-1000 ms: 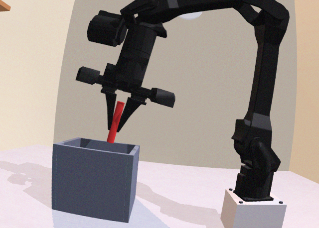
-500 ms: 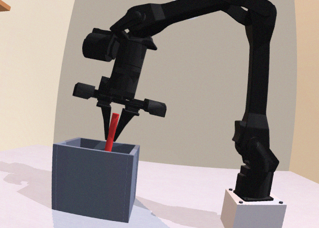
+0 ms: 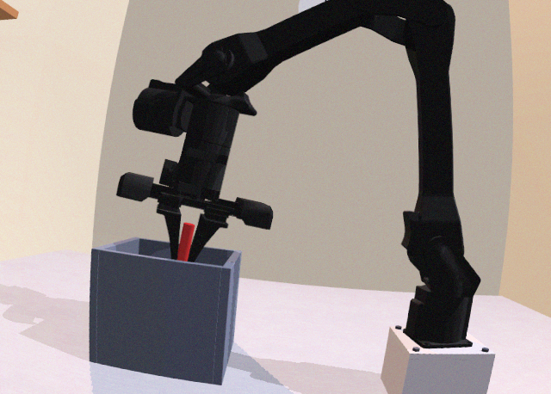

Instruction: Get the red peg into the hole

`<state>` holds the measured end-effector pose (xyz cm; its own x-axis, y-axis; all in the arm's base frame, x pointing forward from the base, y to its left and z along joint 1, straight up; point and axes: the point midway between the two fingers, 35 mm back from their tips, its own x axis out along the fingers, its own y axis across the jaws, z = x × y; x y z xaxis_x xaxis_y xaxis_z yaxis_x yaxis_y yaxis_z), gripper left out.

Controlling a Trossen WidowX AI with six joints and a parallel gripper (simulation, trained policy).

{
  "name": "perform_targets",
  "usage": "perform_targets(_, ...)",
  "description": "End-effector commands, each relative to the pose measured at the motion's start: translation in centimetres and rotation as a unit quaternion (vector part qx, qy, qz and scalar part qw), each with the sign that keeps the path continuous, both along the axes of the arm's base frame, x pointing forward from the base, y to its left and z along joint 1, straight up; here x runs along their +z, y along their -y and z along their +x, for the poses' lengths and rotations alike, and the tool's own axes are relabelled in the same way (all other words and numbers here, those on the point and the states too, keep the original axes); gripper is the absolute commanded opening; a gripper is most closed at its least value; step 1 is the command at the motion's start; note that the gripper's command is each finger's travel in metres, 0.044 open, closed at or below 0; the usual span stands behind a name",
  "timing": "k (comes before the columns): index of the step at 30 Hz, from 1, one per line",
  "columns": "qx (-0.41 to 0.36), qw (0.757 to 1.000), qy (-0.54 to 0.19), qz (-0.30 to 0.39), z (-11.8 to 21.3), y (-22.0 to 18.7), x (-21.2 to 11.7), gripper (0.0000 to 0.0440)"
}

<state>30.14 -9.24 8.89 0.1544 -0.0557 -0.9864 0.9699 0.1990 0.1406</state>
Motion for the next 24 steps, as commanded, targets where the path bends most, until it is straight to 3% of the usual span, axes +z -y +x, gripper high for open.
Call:
perform_targets(1,0.007,1.0,0.001,0.004,0.3,0.3,-1.0,0.0)
perform_targets(15,0.036,0.999,-0.012,0.004,1.0,0.8,-4.2,0.0003)
perform_targets(17,0.039,0.999,-0.017,0.002,1.1,0.9,-4.4,0.0024)
perform_targets(22,0.046,0.999,-0.029,0.001,1.2,1.1,-5.0,0.0129)
perform_targets(24,0.047,0.998,-0.032,0.006,1.3,1.0,-4.9,0.0139)
